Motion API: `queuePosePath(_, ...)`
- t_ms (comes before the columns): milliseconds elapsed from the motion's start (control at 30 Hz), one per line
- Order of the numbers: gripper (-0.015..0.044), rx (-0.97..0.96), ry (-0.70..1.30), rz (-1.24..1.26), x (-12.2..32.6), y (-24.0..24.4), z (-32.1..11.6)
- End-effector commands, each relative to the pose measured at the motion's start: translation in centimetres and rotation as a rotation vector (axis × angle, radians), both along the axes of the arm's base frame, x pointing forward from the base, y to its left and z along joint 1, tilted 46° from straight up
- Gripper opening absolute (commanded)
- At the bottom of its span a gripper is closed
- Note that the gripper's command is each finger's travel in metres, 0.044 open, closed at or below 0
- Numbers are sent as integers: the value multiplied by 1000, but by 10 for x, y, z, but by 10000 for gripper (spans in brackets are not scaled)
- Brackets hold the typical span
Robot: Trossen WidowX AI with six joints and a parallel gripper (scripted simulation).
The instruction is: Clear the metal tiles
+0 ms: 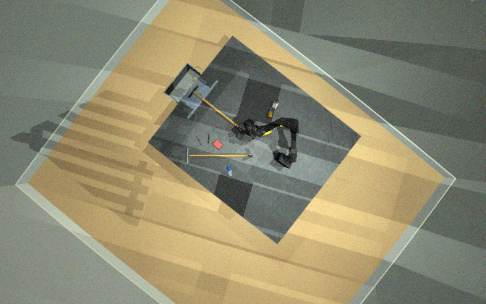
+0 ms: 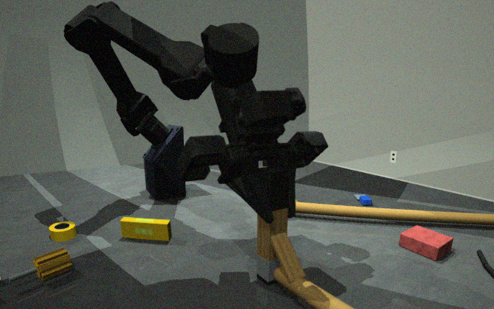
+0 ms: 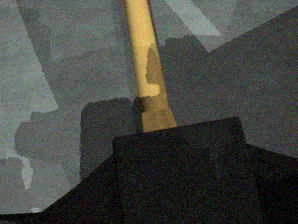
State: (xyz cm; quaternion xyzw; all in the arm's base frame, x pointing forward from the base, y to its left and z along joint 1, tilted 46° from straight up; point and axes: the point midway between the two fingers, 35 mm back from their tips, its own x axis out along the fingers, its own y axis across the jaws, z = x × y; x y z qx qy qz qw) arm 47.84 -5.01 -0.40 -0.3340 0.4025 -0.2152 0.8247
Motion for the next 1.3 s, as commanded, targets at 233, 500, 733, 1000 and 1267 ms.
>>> queuePosePath(233,0,2,-13,7,21,1,4)
queuePosePath(500,0,2,-14,7,33,0,5)
queuePosePath(733,0,2,-14,7,43,-1,5)
queuePosePath(1000,0,1,-15,7,54,-2,5)
queuePosePath(1267,0,-1,-2,2,48,-3,1)
